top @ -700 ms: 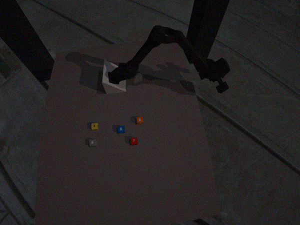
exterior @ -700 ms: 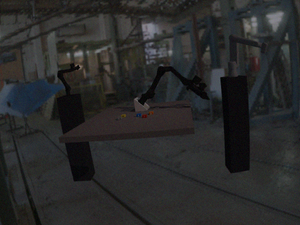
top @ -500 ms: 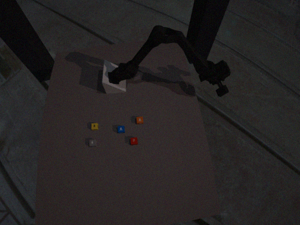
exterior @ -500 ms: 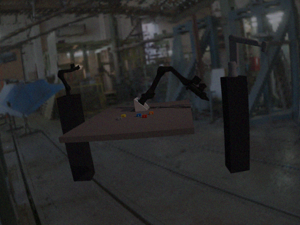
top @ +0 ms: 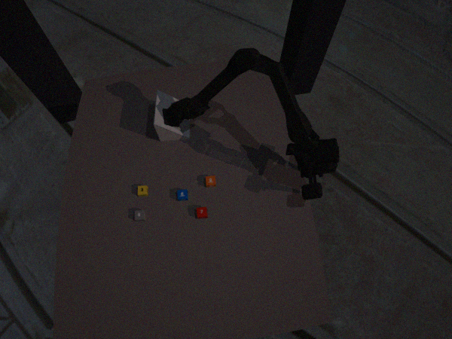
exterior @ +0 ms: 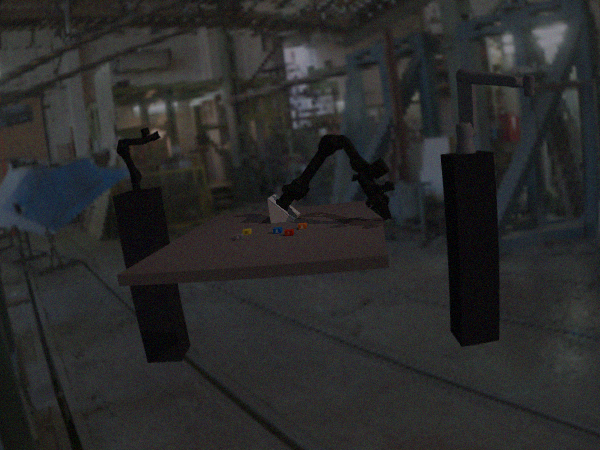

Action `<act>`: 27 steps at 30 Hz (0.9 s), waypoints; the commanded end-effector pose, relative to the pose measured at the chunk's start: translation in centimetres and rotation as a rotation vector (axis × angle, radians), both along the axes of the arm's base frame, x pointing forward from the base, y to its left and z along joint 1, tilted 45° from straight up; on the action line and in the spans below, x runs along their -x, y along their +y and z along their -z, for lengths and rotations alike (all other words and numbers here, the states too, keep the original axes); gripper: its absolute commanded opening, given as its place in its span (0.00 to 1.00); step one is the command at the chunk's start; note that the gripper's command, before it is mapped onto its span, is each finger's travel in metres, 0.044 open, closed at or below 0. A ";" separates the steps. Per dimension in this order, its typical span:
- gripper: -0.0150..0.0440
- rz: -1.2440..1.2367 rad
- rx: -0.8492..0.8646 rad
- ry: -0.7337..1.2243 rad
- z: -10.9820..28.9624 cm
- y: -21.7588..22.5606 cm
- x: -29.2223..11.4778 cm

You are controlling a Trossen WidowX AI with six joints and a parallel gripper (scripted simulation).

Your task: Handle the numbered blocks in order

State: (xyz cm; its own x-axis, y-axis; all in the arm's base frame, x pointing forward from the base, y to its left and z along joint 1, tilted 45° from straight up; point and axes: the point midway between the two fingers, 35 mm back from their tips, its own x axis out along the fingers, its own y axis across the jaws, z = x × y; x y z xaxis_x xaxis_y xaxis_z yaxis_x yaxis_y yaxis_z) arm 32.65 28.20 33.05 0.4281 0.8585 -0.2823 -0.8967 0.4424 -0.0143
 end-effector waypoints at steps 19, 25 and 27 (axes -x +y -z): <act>0.93 0.458 0.343 0.574 20.4 -26.8 -8.4; 0.93 0.537 0.336 0.794 25.2 -34.4 -5.2; 0.93 0.558 0.318 0.872 26.6 -36.7 -3.6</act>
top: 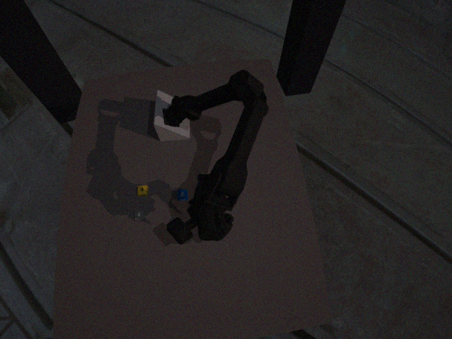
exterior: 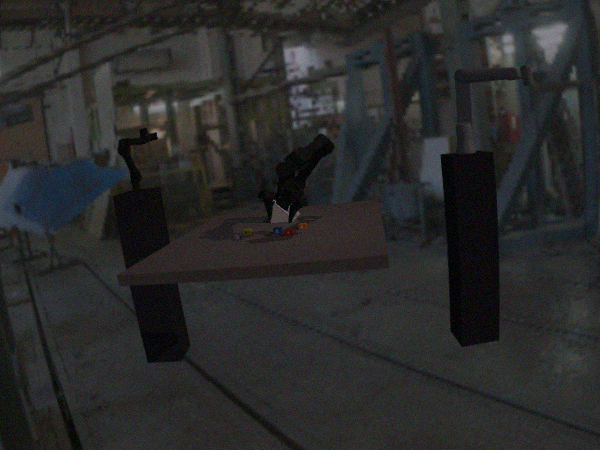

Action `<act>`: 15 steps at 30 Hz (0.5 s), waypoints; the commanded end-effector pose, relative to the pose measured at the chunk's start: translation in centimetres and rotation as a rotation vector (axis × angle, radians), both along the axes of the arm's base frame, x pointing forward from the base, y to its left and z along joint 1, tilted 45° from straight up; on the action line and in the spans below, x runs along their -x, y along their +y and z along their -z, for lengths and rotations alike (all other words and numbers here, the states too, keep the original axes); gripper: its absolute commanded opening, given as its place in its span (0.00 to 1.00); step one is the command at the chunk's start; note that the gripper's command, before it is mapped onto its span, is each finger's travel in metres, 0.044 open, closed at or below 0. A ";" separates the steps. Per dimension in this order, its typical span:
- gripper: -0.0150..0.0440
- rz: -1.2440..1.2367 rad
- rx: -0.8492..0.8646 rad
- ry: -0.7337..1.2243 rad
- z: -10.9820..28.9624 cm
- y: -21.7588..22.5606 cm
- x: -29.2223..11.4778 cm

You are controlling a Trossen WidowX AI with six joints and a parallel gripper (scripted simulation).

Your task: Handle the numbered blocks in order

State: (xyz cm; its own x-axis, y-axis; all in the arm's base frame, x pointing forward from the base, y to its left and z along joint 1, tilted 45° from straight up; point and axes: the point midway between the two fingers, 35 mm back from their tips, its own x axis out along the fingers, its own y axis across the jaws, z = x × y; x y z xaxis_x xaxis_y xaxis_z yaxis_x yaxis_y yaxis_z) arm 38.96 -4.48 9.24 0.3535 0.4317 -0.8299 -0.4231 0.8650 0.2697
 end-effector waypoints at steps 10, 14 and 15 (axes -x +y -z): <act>0.93 0.270 -0.271 0.407 8.2 -12.4 13.1; 0.93 0.333 -0.388 0.470 9.2 -13.8 16.8; 0.93 0.341 -0.405 0.477 9.3 -13.9 17.3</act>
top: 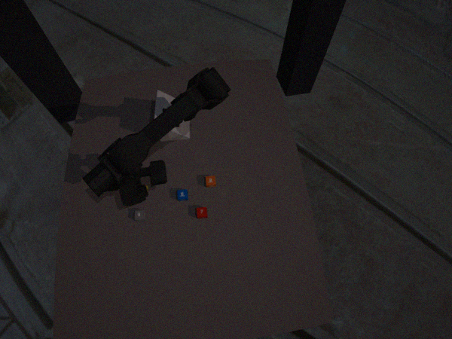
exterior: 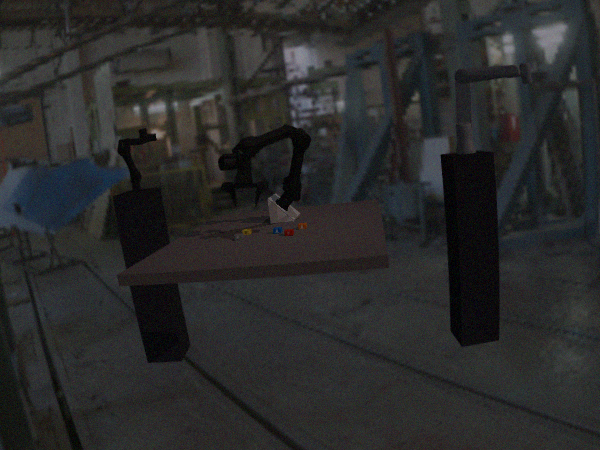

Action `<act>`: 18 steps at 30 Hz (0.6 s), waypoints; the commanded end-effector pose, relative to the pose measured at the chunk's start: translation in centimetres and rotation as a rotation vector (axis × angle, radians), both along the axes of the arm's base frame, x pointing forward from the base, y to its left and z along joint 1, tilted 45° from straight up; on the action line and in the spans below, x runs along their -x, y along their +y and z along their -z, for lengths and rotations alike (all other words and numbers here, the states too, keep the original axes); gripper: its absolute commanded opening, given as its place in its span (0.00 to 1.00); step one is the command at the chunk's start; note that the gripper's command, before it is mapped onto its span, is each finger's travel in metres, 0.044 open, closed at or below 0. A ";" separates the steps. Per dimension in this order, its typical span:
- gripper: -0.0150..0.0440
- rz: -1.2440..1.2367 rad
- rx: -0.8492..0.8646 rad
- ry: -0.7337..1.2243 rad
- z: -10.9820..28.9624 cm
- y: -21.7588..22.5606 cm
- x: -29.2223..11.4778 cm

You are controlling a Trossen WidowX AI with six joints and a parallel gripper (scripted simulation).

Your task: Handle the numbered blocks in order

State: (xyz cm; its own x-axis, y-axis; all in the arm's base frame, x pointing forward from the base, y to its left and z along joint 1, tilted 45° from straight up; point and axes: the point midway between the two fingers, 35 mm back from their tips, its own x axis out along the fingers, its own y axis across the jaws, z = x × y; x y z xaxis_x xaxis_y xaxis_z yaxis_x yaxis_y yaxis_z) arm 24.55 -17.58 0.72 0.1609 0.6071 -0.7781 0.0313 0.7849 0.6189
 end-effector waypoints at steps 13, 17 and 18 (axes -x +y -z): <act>0.93 0.061 -0.108 0.047 0.8 -0.9 3.3; 0.93 0.061 -0.108 0.047 0.8 -0.9 3.3; 0.93 0.061 -0.108 0.047 0.8 -0.9 3.3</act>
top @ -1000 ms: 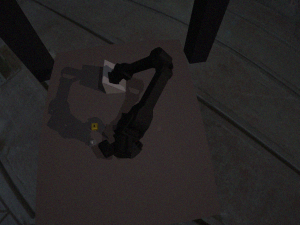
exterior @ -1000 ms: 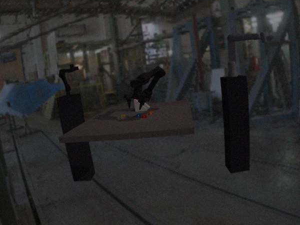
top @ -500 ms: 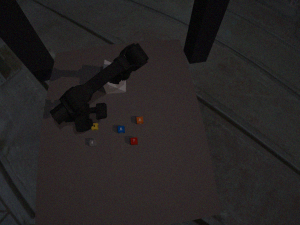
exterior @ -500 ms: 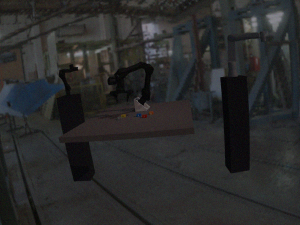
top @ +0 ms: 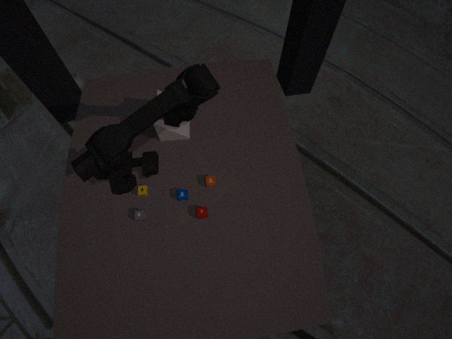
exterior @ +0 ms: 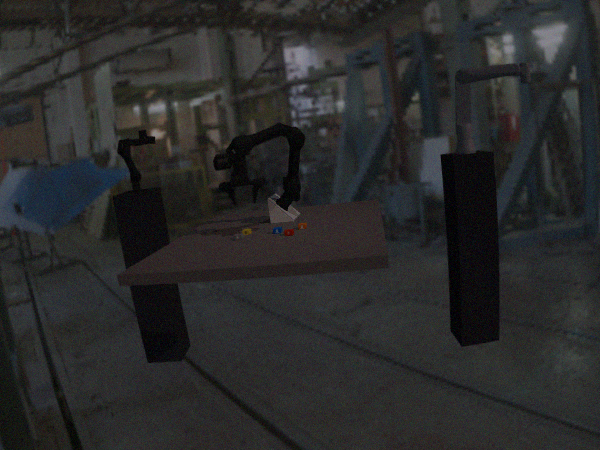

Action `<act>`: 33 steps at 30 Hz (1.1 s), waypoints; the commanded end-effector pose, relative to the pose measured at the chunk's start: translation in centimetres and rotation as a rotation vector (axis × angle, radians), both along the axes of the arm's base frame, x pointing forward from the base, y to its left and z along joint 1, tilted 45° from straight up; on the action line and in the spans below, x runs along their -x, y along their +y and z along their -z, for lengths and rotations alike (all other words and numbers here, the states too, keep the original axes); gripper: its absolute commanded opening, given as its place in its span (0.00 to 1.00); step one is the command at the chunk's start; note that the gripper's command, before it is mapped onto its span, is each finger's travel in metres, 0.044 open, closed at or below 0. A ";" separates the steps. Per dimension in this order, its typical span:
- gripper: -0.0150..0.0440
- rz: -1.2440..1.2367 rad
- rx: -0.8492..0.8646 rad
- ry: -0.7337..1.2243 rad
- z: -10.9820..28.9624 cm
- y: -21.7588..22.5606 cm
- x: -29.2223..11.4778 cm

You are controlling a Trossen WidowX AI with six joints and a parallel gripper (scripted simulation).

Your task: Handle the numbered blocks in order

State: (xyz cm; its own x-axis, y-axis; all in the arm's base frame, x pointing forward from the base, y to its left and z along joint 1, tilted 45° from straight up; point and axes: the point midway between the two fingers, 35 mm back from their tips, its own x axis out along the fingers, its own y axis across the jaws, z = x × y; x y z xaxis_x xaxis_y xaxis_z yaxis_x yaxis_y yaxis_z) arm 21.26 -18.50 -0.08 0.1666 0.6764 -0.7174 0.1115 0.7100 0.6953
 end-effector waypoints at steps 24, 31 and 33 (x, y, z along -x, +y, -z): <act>0.93 -0.004 -0.010 -0.002 -9.6 9.3 -3.6; 0.93 -0.004 -0.010 -0.002 -9.6 9.3 -3.6; 0.93 -0.004 -0.010 -0.002 -9.6 9.3 -3.6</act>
